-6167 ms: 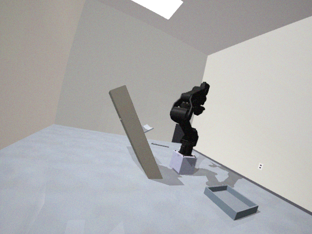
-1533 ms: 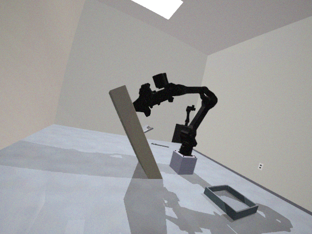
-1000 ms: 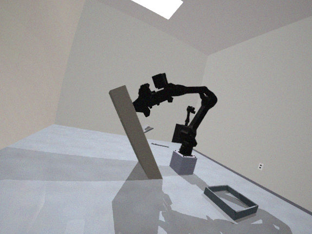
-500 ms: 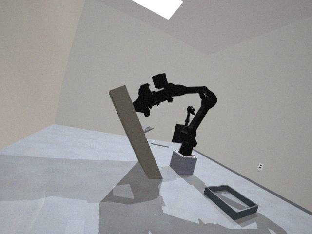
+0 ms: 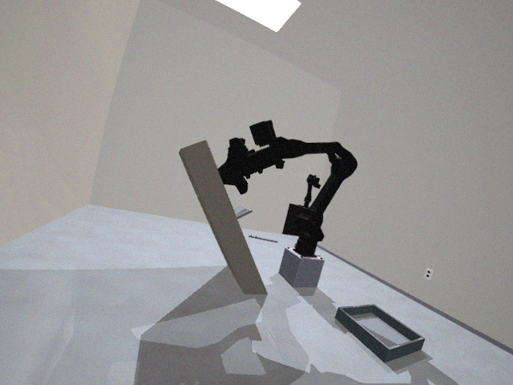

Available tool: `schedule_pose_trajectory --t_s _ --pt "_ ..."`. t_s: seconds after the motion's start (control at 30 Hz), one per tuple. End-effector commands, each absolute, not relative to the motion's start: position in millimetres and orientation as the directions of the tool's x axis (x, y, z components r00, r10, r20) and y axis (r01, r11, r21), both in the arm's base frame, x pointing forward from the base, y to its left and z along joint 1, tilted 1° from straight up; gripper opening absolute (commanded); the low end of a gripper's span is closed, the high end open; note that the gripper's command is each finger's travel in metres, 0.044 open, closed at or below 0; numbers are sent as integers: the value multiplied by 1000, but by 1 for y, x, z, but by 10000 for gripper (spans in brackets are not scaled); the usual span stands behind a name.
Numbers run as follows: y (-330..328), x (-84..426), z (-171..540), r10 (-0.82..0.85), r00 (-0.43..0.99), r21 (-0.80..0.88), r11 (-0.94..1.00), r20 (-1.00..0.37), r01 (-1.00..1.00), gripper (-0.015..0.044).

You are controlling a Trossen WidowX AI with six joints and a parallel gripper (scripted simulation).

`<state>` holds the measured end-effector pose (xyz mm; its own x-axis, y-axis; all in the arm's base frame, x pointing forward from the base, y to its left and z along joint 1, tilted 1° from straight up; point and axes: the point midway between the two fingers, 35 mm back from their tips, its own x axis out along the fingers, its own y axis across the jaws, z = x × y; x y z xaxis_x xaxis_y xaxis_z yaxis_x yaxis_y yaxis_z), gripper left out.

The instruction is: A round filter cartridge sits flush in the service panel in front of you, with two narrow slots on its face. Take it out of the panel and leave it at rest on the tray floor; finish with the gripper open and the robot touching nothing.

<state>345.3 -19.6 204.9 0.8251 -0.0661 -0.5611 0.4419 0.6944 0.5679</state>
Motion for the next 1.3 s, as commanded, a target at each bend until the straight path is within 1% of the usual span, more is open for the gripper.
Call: schedule_pose_trajectory --t_s 0.0,0.33,0.63,0.93,1.27 --pt "-19 349 203 -61 826 630 616 -560 473 0" --pt "-19 350 202 -61 826 773 322 -560 547 0" --pt "-19 350 202 -61 826 827 15 -560 562 0" --pt "-19 350 202 -61 826 801 -293 -560 521 0" --pt "-19 350 202 -61 826 685 -595 -560 420 0"
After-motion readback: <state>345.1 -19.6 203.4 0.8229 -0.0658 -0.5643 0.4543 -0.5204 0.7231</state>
